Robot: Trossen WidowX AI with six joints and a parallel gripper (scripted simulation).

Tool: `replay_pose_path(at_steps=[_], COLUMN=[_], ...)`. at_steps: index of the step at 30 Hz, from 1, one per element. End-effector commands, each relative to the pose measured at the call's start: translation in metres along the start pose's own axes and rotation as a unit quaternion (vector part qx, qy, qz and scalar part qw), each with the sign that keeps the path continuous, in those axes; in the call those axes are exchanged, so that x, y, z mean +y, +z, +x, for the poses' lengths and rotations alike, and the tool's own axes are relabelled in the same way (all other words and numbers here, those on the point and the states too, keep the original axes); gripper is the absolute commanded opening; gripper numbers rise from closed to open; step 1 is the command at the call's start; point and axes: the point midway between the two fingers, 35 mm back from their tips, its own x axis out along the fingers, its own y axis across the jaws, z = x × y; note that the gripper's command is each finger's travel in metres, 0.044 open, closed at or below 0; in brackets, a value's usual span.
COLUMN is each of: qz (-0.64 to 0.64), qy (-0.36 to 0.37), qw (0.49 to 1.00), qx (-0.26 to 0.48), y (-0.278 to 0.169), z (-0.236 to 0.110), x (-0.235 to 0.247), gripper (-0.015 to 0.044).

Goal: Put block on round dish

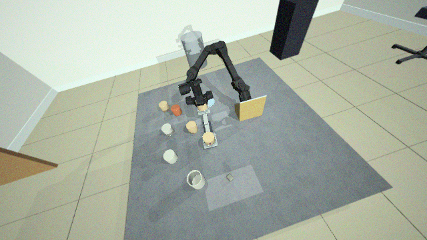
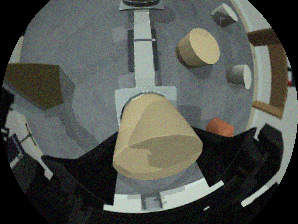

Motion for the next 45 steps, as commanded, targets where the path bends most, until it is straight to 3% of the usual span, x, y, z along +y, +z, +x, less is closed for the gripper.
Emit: replay_pose_path(at_steps=[1, 45], qz=[0.007, 0.007], qy=[-0.007, -0.006], qw=[1.000, 1.000], qx=[-0.002, 0.001], y=[0.000, -0.002], z=[-0.008, -0.063], x=[-0.005, 0.001], gripper=[0.0000, 0.0000])
